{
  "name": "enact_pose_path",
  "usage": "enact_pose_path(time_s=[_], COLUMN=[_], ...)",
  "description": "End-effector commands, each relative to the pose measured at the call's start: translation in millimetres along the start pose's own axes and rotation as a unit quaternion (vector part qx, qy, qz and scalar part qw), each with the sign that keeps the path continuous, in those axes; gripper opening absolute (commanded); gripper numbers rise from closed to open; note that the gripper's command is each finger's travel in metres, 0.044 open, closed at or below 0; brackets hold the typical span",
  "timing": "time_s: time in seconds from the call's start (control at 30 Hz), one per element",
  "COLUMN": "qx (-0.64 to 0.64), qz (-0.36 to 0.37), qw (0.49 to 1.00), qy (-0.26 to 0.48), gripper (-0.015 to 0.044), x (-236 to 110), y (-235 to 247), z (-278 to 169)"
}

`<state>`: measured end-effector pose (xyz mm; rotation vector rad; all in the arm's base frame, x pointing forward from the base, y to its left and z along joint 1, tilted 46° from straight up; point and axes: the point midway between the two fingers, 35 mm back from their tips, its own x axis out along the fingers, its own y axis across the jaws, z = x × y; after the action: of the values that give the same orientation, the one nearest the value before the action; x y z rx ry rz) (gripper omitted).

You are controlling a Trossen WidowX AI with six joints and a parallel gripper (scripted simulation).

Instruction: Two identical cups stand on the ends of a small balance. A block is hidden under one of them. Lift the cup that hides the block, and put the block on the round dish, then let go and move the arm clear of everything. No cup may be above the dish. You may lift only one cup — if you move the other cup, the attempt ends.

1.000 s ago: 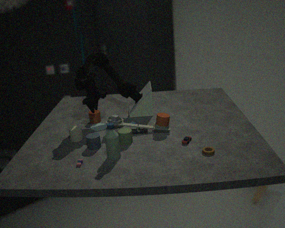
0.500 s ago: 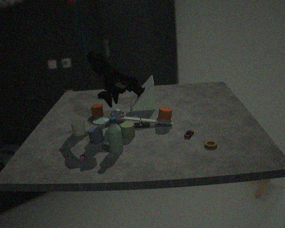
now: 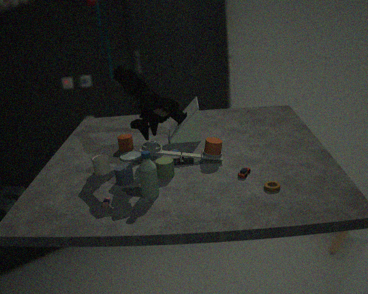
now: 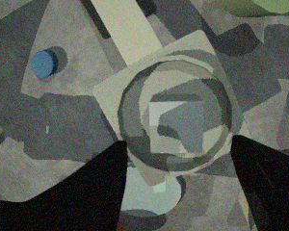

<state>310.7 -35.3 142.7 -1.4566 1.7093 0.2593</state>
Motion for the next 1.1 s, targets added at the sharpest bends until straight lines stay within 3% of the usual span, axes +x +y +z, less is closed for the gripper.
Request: enact_pose_path(time_s=[0.0,0.73,0.87,1.07], qx=[-0.002,-0.001,-0.001,-0.001], qz=[-0.003,-0.004,-0.004,-0.004], qw=[1.0,1.0,1.0,1.0], qy=[0.001,0.002,0.002,0.002], gripper=[0.026,0.026,0.0155,0.0115], x=[5,38,38,38], y=[-1,-1,-1,-1], z=[0,-1,-1,-1])
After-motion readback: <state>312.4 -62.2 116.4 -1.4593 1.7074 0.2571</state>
